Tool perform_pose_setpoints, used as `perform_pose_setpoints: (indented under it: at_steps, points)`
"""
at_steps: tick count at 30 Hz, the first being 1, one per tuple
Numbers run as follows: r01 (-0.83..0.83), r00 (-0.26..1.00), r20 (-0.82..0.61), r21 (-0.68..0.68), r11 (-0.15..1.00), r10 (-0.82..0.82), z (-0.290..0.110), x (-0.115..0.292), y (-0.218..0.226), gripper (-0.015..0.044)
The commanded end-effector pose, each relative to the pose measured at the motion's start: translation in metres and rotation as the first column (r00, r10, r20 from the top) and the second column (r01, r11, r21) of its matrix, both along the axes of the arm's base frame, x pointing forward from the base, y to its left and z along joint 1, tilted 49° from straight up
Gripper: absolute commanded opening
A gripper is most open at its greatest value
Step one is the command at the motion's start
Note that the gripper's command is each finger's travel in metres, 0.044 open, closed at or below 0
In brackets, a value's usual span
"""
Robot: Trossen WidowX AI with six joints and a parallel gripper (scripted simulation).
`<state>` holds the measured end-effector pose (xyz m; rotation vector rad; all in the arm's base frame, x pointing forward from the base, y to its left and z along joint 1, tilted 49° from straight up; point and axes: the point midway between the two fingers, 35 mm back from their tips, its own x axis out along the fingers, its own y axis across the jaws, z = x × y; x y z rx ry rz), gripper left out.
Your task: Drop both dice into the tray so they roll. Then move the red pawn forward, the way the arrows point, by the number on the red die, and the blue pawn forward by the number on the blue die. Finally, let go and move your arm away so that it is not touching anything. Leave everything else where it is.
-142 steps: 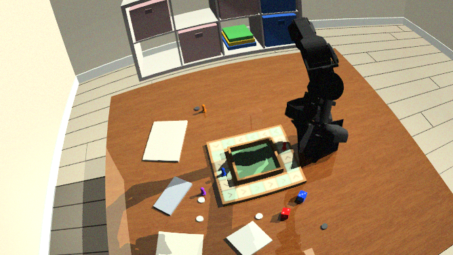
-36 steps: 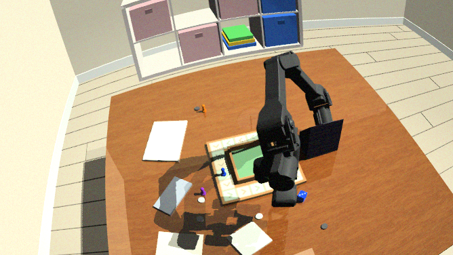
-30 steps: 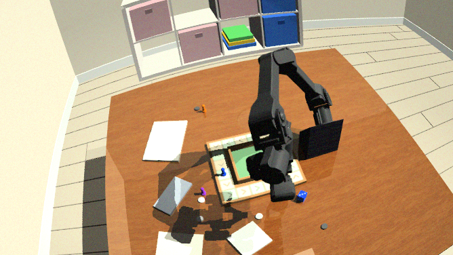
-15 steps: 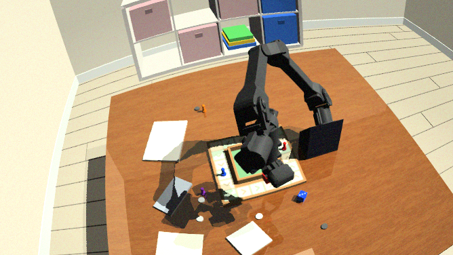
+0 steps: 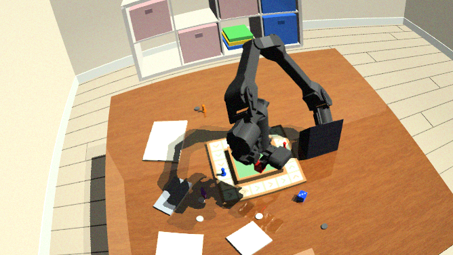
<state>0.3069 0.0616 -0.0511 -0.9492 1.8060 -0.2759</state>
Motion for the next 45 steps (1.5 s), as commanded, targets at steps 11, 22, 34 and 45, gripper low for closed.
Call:
perform_pose_setpoints:
  at_steps: [11, 22, 34, 45]
  points:
    - [-0.256, 0.925, -0.265, 0.088, 0.963, 0.271, 0.030, -0.009, -0.041, 0.0000]
    - [-0.416, 0.768, -0.446, 0.199, 0.887, 0.460, 0.050, -0.021, -0.072, 0.0000]
    - [-0.503, 0.597, -0.555, 0.304, 0.809, 0.580, 0.064, -0.034, -0.095, 0.0000]
    - [-0.440, 0.640, -0.392, 0.518, 0.734, 0.661, 0.055, -0.044, -0.099, 0.0000]
